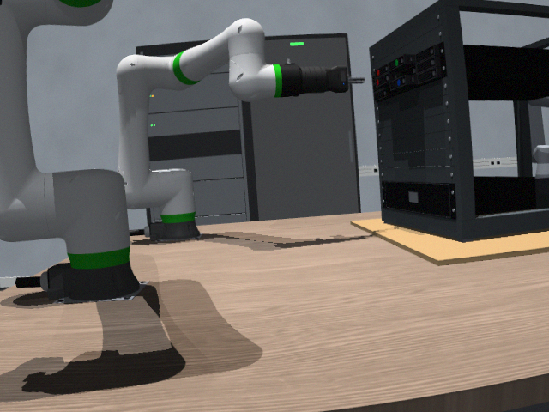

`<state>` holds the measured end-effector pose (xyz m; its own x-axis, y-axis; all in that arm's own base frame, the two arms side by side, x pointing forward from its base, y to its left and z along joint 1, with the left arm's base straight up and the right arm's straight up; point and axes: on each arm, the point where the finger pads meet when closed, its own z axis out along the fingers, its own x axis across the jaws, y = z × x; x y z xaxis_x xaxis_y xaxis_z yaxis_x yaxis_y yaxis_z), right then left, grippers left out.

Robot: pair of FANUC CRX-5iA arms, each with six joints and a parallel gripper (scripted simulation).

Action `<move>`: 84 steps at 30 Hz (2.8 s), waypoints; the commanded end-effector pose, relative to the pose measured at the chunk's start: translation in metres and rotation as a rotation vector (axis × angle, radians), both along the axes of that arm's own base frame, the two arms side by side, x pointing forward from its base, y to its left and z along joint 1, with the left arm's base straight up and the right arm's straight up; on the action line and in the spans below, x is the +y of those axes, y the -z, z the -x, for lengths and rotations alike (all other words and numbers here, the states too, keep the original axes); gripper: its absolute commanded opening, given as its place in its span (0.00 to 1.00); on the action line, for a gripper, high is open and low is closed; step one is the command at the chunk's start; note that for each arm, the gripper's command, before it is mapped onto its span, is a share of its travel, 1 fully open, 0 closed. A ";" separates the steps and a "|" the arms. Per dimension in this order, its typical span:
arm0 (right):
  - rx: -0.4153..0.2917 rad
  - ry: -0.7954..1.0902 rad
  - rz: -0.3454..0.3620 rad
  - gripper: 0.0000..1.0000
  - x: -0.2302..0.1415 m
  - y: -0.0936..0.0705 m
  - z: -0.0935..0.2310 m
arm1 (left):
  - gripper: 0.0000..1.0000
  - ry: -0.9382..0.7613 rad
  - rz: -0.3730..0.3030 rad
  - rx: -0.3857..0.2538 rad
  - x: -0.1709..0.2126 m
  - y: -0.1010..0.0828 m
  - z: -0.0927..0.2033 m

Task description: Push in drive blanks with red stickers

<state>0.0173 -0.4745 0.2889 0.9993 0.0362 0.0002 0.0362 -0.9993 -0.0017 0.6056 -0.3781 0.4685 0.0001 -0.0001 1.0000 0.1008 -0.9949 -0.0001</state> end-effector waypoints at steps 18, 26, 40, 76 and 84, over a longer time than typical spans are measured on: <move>0.000 0.000 0.002 1.00 0.000 -0.001 0.000 | 0.00 0.000 0.001 -0.002 0.005 -0.002 -0.052; 0.000 0.000 0.002 1.00 0.000 -0.001 0.000 | 0.00 0.000 0.001 -0.002 0.005 -0.002 -0.052; 0.000 0.000 0.002 1.00 0.000 -0.001 0.000 | 0.00 0.000 0.001 -0.002 0.005 -0.002 -0.052; 0.000 0.000 0.002 1.00 0.000 -0.001 0.000 | 0.00 0.000 0.001 -0.002 0.007 -0.002 -0.071; 0.000 0.000 0.002 1.00 0.000 -0.001 0.000 | 0.00 0.000 0.001 -0.002 0.007 -0.002 -0.072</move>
